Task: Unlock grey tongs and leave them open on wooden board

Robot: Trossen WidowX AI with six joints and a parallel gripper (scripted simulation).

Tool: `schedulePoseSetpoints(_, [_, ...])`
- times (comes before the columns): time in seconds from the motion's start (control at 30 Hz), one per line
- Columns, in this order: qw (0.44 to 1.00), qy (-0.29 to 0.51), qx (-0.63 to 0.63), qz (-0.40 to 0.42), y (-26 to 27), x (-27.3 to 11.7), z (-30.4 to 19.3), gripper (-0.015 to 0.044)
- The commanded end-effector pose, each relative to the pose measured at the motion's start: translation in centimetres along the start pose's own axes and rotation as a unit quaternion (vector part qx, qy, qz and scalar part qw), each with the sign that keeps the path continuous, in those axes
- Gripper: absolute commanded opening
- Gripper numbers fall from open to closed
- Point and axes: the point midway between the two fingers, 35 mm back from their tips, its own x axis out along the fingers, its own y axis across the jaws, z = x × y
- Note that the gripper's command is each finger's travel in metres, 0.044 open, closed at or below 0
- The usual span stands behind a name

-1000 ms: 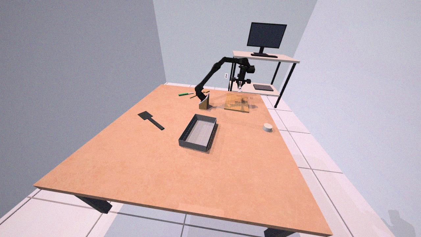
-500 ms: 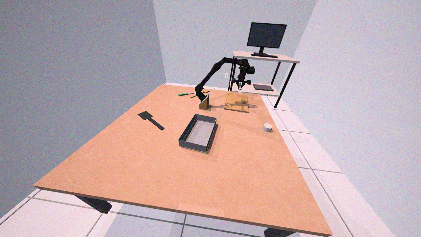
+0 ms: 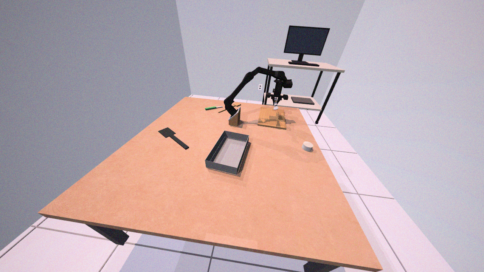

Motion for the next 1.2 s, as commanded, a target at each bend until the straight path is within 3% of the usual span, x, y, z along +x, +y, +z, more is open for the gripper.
schedulePoseSetpoints(0.0, [1.000,-0.001,0.002,0.001,0.0,0.6,0.1,-0.0150])
schedulePoseSetpoints(1.17, [1.000,-0.002,0.002,0.002,0.3,6.4,0.0,-0.0150])
